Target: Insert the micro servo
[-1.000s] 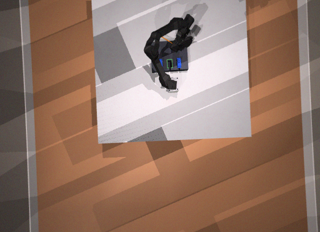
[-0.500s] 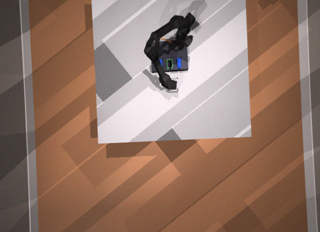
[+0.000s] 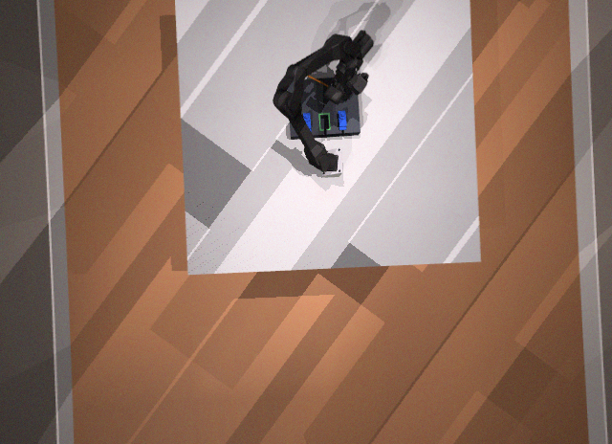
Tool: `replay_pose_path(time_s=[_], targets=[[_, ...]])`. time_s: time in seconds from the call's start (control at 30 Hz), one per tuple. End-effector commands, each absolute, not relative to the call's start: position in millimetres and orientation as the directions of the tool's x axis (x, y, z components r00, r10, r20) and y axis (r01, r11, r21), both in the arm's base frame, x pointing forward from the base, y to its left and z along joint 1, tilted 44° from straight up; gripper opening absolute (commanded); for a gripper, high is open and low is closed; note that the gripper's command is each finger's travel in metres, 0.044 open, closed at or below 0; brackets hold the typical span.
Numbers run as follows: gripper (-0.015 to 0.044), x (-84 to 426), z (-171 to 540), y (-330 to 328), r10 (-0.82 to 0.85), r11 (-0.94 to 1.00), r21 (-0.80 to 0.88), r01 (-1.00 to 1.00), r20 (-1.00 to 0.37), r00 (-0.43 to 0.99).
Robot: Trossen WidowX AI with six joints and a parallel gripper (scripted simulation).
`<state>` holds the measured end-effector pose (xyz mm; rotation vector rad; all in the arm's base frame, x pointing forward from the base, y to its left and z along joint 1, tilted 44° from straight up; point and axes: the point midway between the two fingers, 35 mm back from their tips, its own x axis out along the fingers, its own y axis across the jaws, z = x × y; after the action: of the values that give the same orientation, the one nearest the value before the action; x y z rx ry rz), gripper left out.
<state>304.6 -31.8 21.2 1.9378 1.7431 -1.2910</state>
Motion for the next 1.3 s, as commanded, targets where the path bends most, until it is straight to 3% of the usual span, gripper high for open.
replay_pose_path(time_s=[0.0, 0.7, 1.27], targets=[[0.0000, 295.0, 22.4, -36.5, 0.680, -0.270, -0.361, 0.893, -0.728, -0.089], [0.0000, 284.1, 68.1, 11.3, 0.682, -0.246, -0.343, 0.907, -0.725, -0.090], [0.0000, 284.1, 68.1, 11.4, 0.682, 0.165, 0.034, 0.986, -0.725, -0.090]])
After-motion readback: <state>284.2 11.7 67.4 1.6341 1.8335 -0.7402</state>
